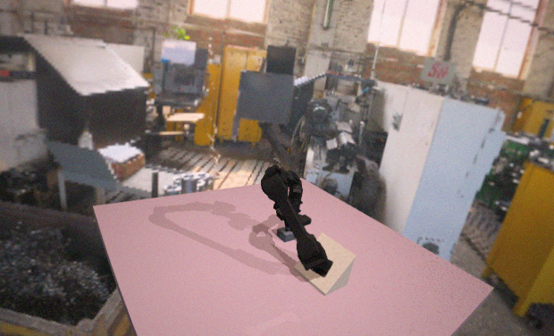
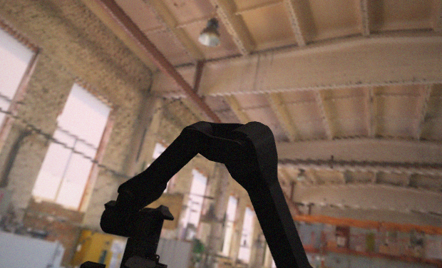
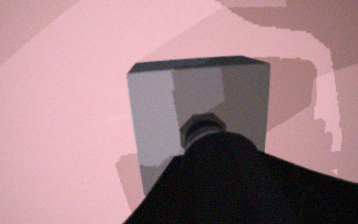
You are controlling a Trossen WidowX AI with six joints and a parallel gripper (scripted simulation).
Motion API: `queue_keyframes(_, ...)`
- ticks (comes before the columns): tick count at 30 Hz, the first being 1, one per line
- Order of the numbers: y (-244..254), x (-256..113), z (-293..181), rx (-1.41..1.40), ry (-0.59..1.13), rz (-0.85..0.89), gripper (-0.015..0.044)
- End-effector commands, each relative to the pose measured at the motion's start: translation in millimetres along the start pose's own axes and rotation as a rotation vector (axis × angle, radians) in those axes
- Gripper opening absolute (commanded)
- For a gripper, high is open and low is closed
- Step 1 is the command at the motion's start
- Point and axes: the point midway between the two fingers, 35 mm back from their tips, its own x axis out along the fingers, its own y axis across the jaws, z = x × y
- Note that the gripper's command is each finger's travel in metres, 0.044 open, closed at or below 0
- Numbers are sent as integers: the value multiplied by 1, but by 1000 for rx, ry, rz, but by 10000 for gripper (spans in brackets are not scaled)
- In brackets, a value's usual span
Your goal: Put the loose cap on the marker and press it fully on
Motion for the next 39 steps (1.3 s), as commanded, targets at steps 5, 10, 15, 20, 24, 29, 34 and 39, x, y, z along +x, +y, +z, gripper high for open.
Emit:
queue_keyframes(5, -2, 11, 0, -11, -10, 6, 0)
queue_keyframes(10, -2, 11, 0, -11, -10, 6, 0)
queue_keyframes(15, 0, 0, 0, 0, 0, 0, 131)
queue_keyframes(20, 0, 0, 0, 0, 0, 0, 262)
queue_keyframes(24, 0, 0, 0, 0, 0, 0, 367)
queue_keyframes(29, 0, -2, 0, 0, 0, 0, 440)
queue_keyframes(34, -2, -66, -2, 1, 3, -5, 440)
queue_keyframes(39, -1, -77, -1, 1, 2, -6, 440)
